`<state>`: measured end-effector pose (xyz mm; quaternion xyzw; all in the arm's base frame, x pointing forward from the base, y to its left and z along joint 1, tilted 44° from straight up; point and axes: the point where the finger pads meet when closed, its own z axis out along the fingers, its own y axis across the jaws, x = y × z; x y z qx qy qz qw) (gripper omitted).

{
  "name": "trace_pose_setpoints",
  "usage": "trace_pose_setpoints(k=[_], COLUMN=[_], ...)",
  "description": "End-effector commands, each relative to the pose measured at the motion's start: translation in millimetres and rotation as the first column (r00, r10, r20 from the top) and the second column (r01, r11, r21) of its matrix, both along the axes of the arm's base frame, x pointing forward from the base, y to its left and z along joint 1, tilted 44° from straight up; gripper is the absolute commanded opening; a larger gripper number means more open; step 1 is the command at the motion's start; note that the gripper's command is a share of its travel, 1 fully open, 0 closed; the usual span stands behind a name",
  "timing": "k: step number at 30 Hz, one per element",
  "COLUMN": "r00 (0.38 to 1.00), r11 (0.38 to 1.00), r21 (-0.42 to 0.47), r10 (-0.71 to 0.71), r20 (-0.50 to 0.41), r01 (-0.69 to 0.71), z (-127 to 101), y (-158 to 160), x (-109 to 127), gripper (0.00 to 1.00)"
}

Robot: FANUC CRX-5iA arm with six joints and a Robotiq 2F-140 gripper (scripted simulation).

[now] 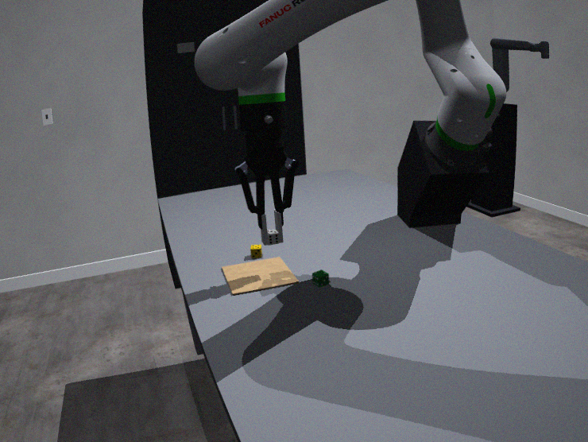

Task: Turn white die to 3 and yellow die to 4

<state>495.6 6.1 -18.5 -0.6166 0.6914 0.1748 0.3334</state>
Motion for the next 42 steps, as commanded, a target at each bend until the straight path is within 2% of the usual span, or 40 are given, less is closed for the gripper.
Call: trace_pose_setpoints(k=[1,7,16,42], r00=[1.000,1.000,1.000,1.000], r11=[1.000,1.000,1.000,1.000], r21=[0.000,0.000,0.000,0.000], r10=[0.000,0.000,0.000,0.000], r20=[0.001,0.001,0.001,0.001], r01=[0.000,0.000,0.000,0.000], z=[-12,-32,-44,-45], y=[11,28,39,40], x=[5,11,15,16], gripper=[0.13,0.13,0.13,0.13])
